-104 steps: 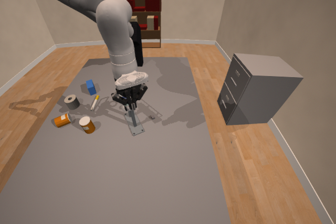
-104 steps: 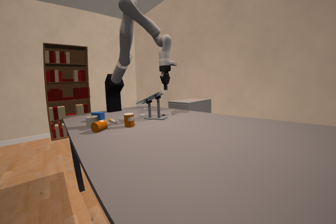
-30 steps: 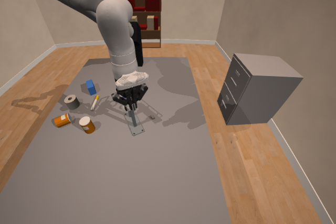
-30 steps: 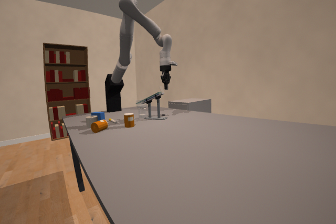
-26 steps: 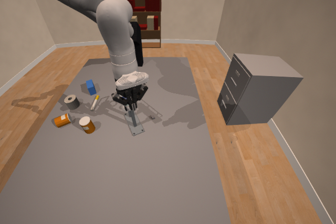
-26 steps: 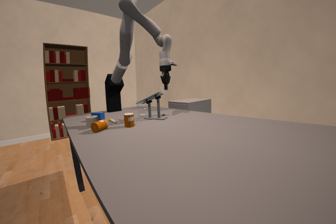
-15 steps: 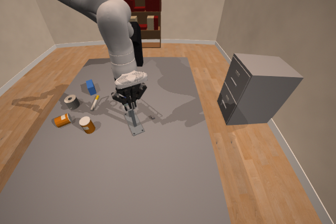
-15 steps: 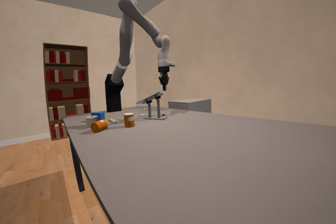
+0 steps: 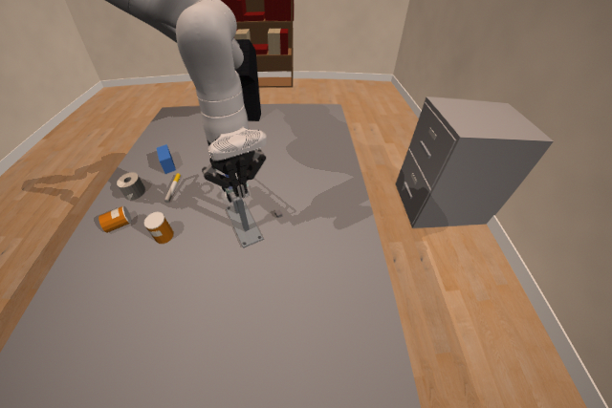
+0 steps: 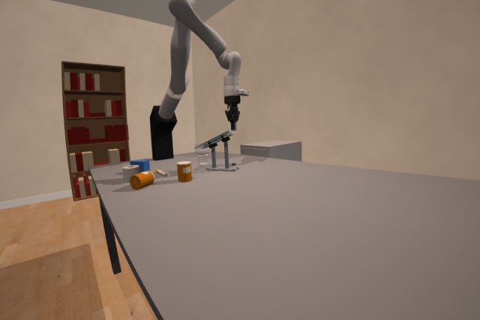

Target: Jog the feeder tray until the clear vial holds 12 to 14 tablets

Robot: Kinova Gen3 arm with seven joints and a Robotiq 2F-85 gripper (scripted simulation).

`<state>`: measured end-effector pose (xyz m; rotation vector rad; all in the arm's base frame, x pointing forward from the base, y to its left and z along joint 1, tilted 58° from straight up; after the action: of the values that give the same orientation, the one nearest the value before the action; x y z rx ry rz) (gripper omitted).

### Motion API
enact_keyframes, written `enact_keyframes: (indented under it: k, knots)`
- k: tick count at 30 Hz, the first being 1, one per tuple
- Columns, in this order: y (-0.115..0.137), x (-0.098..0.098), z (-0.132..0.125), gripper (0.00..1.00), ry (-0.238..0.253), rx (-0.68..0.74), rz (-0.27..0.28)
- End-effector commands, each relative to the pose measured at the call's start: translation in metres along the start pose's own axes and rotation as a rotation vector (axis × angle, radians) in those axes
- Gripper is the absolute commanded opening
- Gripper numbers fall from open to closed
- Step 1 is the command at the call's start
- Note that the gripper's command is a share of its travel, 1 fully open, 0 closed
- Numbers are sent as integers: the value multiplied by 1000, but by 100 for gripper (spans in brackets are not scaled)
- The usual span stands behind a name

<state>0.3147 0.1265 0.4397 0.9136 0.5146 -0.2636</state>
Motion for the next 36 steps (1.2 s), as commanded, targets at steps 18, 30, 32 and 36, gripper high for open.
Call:
enact_keyframes:
  k: [18, 30, 32, 36]
  knots:
    - [21, -9, 3, 0, -1, 0, -4]
    - [20, -9, 3, 0, -1, 0, -4]
    - [19, -8, 3, 0, -1, 0, -4]
    - [15, -7, 2, 0, -1, 0, -4]
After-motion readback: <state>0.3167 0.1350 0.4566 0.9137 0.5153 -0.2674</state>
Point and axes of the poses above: the point where the finger pads meet when closed, its own x axis out along the fingers, its own z axis across the jaws, y = z × x, the point moved 7 cm from there along -x, back along the fingers, and after that the axes turned 7 degrees about -x, right-handed, at the moved point
